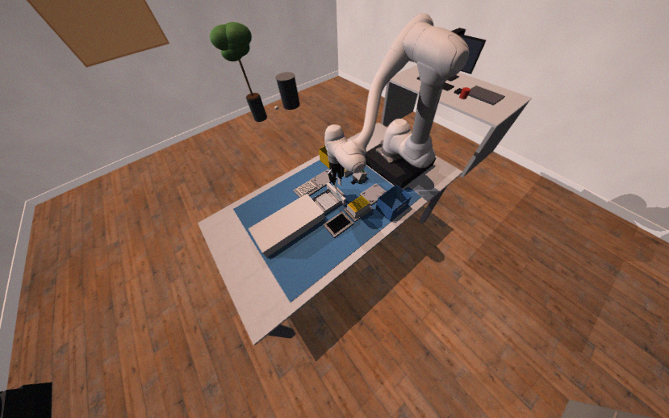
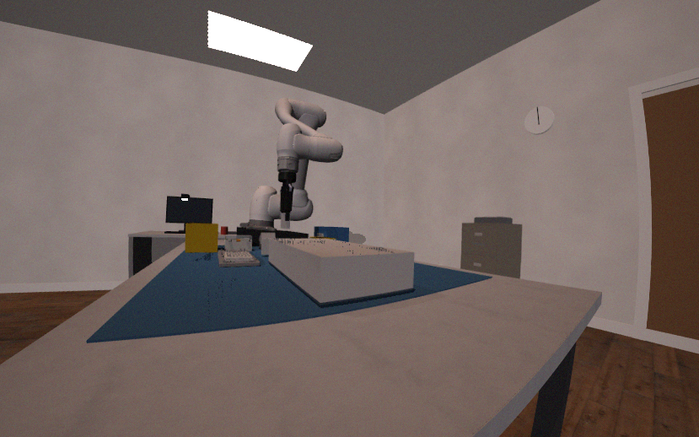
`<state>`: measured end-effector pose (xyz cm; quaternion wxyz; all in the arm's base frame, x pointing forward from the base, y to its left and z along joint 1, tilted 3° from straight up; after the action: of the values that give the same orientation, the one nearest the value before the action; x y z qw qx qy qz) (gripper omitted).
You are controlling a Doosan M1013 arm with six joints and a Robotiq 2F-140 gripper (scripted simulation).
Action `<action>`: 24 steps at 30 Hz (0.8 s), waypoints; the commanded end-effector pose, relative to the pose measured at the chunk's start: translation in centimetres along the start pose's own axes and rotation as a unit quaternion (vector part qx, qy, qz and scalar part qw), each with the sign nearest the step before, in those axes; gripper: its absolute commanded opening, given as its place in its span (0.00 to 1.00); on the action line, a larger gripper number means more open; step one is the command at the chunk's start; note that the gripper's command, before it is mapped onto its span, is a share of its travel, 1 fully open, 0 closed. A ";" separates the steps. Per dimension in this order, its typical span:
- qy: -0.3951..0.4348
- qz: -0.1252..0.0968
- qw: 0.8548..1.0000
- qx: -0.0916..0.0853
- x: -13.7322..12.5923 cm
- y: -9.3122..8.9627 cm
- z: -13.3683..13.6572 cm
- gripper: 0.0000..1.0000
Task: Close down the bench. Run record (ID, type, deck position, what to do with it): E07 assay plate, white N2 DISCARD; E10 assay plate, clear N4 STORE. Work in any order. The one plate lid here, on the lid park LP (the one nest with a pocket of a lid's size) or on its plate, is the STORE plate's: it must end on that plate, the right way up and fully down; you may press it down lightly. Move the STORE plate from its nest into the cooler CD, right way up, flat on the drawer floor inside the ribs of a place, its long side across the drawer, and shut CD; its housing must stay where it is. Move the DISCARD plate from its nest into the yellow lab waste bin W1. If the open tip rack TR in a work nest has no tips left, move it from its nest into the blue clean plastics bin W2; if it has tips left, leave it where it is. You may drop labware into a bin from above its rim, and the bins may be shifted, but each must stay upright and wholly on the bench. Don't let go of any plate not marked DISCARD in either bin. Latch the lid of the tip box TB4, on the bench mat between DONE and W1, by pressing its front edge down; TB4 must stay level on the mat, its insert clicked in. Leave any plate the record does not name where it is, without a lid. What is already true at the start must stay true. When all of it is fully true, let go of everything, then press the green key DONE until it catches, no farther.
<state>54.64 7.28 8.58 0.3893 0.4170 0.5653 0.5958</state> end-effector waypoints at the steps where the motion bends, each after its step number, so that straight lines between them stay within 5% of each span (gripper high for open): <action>1: 0.000 0.000 1.000 0.000 0.3 -0.2 -1.1 0.00; 14: 0.000 0.000 1.000 0.000 1.5 -1.3 -6.0 0.00; 24: 0.000 0.000 1.000 0.000 1.6 -1.4 -6.3 0.00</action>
<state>48.25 6.63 7.20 0.3894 0.4169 0.5652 0.5960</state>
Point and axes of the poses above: the point where the finger pads meet when closed, its own y axis back along the fingers, its own z axis across the jaws, x = y × z, the point moved 3 cm from there along y, back along the fingers, and after that the axes turned 14 degrees about y, right-handed, at the moved point
